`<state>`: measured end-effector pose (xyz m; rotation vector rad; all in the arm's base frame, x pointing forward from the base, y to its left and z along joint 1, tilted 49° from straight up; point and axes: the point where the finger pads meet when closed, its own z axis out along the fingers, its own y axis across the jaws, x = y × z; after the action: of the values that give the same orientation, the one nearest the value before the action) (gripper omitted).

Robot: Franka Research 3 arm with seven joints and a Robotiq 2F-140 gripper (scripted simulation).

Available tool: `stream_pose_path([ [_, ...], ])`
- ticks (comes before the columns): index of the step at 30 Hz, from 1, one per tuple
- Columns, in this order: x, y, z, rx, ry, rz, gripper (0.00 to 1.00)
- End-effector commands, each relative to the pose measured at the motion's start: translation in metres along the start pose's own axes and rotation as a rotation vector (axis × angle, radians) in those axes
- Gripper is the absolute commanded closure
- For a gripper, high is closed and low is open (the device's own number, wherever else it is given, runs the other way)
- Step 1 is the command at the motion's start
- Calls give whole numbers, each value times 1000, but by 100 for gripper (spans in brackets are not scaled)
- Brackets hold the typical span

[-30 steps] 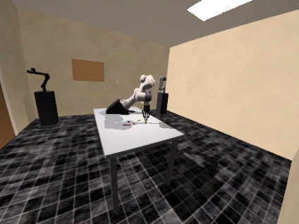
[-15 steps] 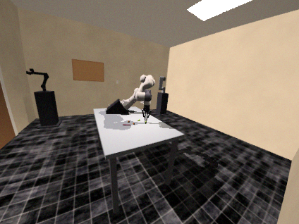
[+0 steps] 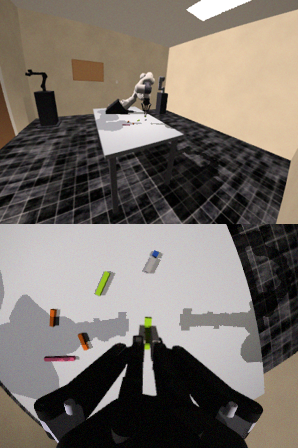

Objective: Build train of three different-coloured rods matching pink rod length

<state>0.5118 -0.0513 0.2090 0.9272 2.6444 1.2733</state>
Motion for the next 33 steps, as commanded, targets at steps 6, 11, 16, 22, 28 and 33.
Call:
stream_pose_path([
  [6, 10, 2, -11, 0, 31, -4, 97],
  [11, 11, 2, -11, 0, 31, 0, 97],
  [16, 33, -6, -13, 4, 31, 148, 97],
  [22, 67, -18, -13, 5, 30, 362, 97],
  [28, 71, -18, -13, 5, 30, 382, 97],
  [33, 71, -18, -13, 5, 30, 382, 97],
])
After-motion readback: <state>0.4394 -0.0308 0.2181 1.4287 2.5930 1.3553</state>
